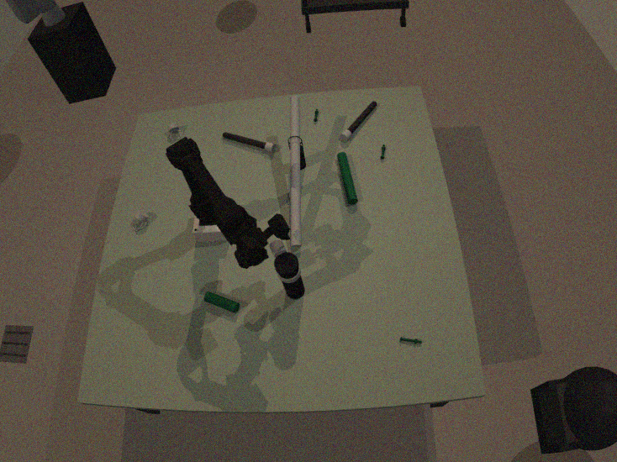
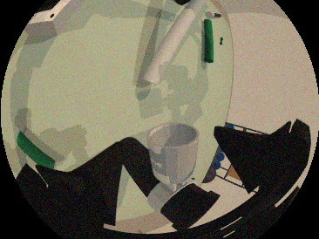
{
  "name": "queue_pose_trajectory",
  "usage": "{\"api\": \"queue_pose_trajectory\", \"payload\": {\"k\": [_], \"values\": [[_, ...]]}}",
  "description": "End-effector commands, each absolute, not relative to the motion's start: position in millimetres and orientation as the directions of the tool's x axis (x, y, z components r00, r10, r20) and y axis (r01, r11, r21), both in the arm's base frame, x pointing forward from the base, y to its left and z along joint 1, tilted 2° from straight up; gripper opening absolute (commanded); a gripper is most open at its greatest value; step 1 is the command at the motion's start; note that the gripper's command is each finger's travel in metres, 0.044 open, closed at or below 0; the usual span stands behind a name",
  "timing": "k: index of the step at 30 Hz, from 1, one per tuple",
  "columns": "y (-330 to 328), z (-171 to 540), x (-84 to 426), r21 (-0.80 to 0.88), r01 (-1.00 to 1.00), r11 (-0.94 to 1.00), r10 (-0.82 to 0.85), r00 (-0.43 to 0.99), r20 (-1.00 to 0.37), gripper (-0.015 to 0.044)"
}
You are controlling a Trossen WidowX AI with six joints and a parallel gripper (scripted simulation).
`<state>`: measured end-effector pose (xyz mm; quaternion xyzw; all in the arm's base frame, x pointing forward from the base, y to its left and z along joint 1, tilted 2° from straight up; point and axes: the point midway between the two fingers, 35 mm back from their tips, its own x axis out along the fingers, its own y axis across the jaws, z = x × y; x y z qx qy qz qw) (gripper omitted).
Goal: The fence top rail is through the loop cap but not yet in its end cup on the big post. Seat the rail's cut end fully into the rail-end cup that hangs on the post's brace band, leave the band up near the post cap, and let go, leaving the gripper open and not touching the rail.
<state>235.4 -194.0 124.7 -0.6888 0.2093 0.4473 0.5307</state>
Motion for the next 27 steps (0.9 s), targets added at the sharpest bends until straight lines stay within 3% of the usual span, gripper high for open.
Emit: {"api": "queue_pose_trajectory", "payload": {"k": [1, 14, 27], "values": [[-192.1, 117.4, 237.6, -0.539, -0.768, -0.344, 0.187, 0.507, -0.841, 0.044], [-186.8, 102.1, 246.4, -0.541, -0.767, -0.344, 0.187, 0.509, -0.84, 0.044], [-186.8, 102.1, 246.4, -0.541, -0.767, -0.344, 0.187, 0.509, -0.84, 0.0099]]}}
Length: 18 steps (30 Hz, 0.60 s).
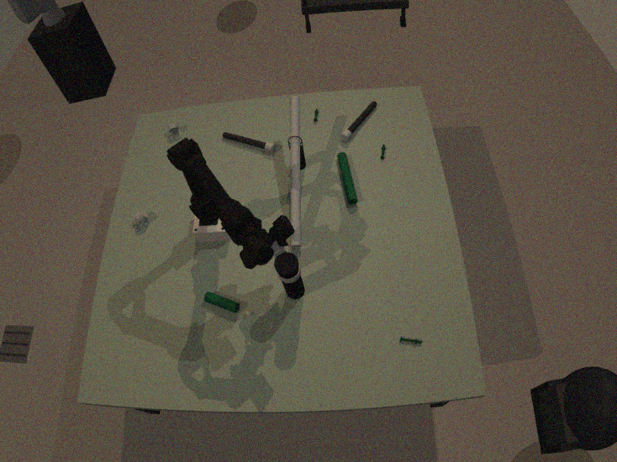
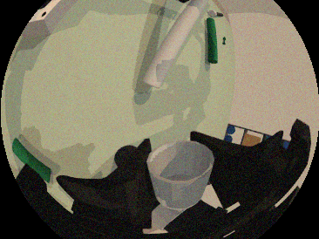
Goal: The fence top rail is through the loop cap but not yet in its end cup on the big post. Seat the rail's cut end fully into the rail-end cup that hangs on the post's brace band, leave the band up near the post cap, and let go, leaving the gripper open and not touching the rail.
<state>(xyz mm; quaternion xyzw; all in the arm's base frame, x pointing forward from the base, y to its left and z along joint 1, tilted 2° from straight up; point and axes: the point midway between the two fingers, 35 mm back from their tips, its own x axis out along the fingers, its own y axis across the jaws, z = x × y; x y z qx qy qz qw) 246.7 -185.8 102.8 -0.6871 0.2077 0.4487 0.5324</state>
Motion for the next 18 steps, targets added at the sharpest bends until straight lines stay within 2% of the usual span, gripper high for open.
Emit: {"api": "queue_pose_trajectory", "payload": {"k": [1, 3, 6, 18], "values": [[-186.8, 102.1, 246.4, -0.541, -0.767, -0.344, 0.187, 0.509, -0.84, 0.0092], [-186.8, 102.1, 246.4, -0.541, -0.767, -0.344, 0.187, 0.509, -0.84, 0.0079], [-186.3, 102.1, 247.6, -0.541, -0.772, -0.332, 0.181, 0.511, -0.84, 0.0], [-182.9, 102.8, 257.4, -0.545, -0.803, -0.241, 0.129, 0.53, -0.838, 0.0]]}}
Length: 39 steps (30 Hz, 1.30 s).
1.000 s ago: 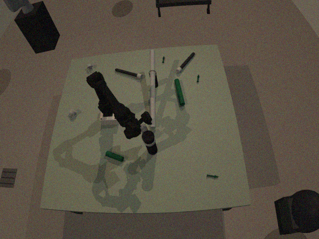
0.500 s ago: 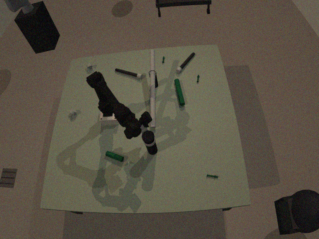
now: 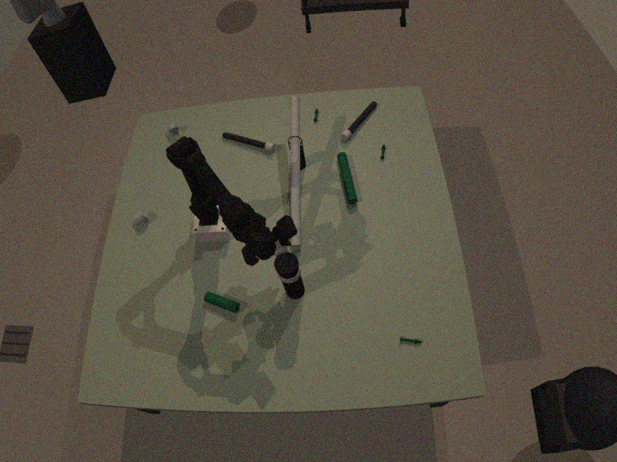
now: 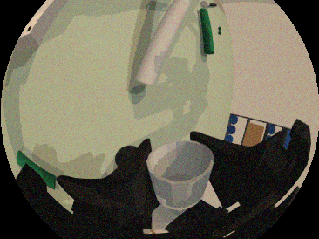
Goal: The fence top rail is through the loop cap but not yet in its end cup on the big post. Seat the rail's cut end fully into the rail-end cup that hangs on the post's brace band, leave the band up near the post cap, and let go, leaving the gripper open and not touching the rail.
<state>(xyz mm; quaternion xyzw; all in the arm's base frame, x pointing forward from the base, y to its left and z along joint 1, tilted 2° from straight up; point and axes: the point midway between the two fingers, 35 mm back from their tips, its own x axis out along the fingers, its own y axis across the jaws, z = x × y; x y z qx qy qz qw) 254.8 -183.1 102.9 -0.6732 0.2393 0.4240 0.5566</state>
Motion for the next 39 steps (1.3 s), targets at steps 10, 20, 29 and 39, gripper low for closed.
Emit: {"api": "queue_pose_trajectory", "payload": {"k": [10, 20, 29, 39], "values": [[-181.2, 103.3, 264.4, -0.547, -0.819, -0.175, 0.092, 0.54, -0.837, 0.0], [-180.0, 103.8, 272.0, -0.549, -0.829, -0.105, 0.052, 0.546, -0.836, 0.0], [-179.4, 104.3, 279.2, -0.55, -0.834, -0.037, 0.013, 0.55, -0.835, 0.0], [-179.4, 105.0, 287.8, -0.552, -0.833, 0.044, -0.032, 0.551, -0.834, 0.0]]}}
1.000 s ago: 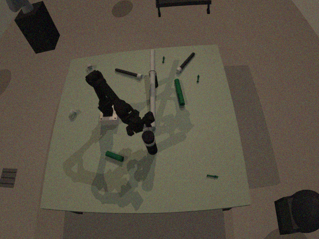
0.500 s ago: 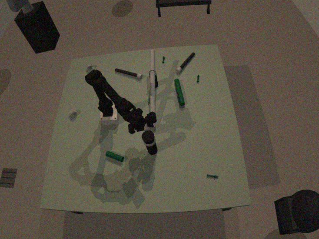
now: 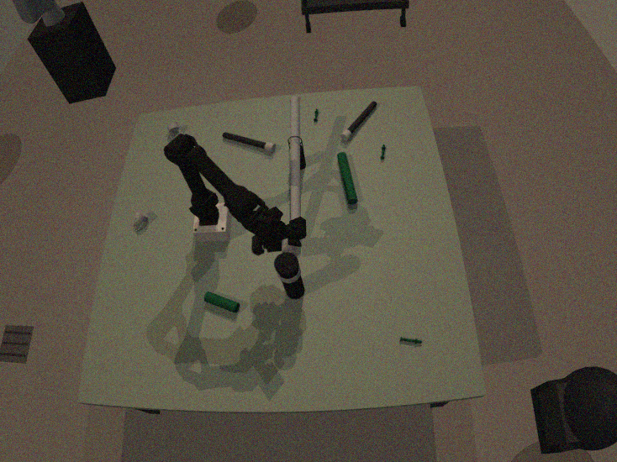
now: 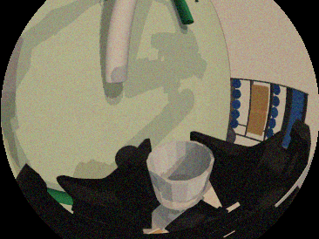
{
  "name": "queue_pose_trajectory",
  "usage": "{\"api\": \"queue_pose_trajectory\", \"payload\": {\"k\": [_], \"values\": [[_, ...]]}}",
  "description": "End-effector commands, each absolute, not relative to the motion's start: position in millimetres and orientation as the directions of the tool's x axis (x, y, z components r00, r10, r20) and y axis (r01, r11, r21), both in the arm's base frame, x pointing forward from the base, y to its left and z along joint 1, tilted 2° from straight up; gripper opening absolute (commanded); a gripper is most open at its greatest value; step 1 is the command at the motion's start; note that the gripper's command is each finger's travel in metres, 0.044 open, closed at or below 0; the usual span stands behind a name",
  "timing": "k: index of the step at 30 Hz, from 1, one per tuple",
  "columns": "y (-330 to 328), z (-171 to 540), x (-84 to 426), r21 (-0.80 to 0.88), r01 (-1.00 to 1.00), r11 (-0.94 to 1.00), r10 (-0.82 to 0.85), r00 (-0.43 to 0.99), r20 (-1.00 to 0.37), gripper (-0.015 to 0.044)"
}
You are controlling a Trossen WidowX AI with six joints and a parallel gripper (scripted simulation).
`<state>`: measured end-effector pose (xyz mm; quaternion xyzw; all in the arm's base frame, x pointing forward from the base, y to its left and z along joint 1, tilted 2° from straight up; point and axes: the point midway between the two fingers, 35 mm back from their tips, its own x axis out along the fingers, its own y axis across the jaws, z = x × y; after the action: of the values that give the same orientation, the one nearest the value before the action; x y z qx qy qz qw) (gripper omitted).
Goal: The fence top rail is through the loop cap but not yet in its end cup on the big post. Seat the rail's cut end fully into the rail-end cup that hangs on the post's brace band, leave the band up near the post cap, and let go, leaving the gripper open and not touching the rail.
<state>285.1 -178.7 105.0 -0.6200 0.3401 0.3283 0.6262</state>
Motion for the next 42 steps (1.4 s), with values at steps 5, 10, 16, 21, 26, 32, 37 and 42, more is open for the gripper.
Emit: {"api": "queue_pose_trajectory", "payload": {"k": [5, 10, 16, 21, 26, 32, 37, 42], "values": [[-179.5, 105.3, 290.3, -0.552, -0.831, 0.067, -0.046, 0.55, -0.834, 0.0], [-179.5, 105.3, 290.2, -0.552, -0.831, 0.066, -0.045, 0.55, -0.834, 0.0], [-179.3, 105.1, 287.7, -0.552, -0.833, 0.042, -0.032, 0.551, -0.834, 0.0], [-179.3, 105.0, 287.2, -0.552, -0.833, 0.038, -0.029, 0.551, -0.834, 0.0], [-178.8, 105.2, 288.5, -0.553, -0.832, 0.045, -0.029, 0.553, -0.833, 0.0], [-178.8, 105.2, 288.5, -0.553, -0.832, 0.045, -0.029, 0.553, -0.833, 0.0052], [-178.8, 105.2, 288.5, -0.553, -0.832, 0.045, -0.029, 0.553, -0.833, 0.0184], [-175.0, 109.1, 289.1, -0.553, -0.832, 0.046, -0.03, 0.552, -0.833, 0.0315]]}}
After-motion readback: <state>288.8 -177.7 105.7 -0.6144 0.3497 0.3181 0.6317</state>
